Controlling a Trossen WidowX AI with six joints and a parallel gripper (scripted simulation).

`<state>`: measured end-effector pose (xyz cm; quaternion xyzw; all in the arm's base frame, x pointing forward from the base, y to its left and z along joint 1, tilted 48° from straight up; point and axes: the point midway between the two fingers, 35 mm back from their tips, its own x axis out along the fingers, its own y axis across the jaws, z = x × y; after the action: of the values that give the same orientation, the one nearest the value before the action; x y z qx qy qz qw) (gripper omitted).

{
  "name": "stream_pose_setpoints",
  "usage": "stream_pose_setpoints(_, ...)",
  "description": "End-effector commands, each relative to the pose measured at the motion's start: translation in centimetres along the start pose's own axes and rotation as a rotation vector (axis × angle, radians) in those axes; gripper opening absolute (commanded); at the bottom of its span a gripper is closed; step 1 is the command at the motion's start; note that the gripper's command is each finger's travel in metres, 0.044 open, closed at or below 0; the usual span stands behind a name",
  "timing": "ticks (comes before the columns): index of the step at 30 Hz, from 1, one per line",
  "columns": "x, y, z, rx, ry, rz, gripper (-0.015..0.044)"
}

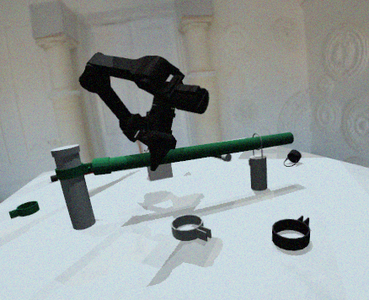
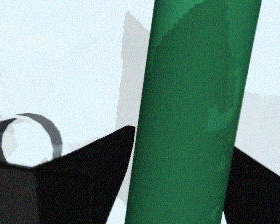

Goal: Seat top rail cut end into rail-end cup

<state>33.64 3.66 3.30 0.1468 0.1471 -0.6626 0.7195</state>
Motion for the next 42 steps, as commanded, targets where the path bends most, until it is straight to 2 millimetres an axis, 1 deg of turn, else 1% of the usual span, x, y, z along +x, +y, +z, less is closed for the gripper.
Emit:
stream_pose_setpoints(1,-0.4,0.0,-0.3,-0.01,0.001,0.002,0.0315)
stream_pose_setpoints(6,-2.6,-0.1,-1.4,-0.055,0.009,0.02,0.044)
stream_pose_setpoints(9,-4.2,-0.3,-2.2,-0.088,0.013,0.032,0.044)
stream_pose_setpoints(11,-4.9,-0.4,-2.5,-0.102,0.015,0.037,0.044)
stream_pose_setpoints(15,-4.9,-0.4,-2.6,-0.104,0.015,0.038,0.044)
stream_pose_setpoints(16,-5.0,-0.3,-2.2,-0.094,0.021,0.053,0.044)
stream_pose_setpoints(17,-5.5,-0.3,-2.2,-0.096,0.028,0.062,0.044)
stream_pose_setpoints(21,-8.7,-0.9,-2.1,-0.109,0.075,0.118,0.044)
stream_pose_setpoints(22,-8.9,-0.9,-2.1,-0.11,0.078,0.122,0.044)
stream_pose_setpoints(42,-8.9,-0.9,-2.1,-0.11,0.078,0.122,0.044)
